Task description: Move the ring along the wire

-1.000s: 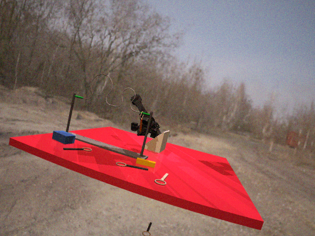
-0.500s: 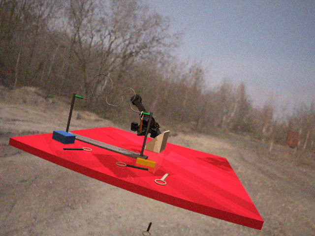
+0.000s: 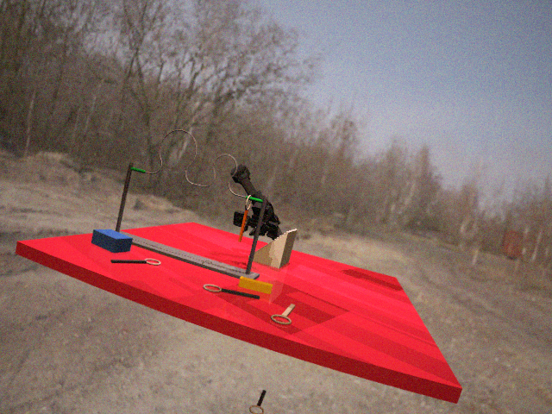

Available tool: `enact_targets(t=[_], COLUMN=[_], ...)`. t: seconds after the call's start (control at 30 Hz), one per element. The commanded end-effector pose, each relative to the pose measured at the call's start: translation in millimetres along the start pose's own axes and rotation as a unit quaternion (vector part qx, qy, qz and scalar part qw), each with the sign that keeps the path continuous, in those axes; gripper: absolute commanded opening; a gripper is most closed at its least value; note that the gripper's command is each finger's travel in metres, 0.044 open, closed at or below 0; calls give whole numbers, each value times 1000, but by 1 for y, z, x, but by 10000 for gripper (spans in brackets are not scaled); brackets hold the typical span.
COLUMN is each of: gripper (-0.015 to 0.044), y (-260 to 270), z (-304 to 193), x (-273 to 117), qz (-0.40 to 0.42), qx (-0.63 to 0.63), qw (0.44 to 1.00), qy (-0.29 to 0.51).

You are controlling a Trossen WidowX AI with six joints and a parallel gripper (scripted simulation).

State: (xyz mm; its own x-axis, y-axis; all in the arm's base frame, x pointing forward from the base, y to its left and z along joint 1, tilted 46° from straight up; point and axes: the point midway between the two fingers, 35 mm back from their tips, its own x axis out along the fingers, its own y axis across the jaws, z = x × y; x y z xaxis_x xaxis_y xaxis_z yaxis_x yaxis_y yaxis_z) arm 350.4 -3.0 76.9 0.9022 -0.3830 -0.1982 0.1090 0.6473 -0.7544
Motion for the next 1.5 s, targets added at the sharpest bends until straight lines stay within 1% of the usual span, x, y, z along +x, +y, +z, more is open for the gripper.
enact_targets(t=[0.0, 1.33, 1.4, 1.47], gripper=[160, 160, 212, 265], y=[0, 0, 0, 0], z=[-4, -4, -3, -5], x=[-18, -21, -28, -50], qz=[1, 1, 1, 1], qx=[0, 0, -2, -2], qw=[1000, 1000, 1000, 1000], qy=[2, 2, 0, 0])
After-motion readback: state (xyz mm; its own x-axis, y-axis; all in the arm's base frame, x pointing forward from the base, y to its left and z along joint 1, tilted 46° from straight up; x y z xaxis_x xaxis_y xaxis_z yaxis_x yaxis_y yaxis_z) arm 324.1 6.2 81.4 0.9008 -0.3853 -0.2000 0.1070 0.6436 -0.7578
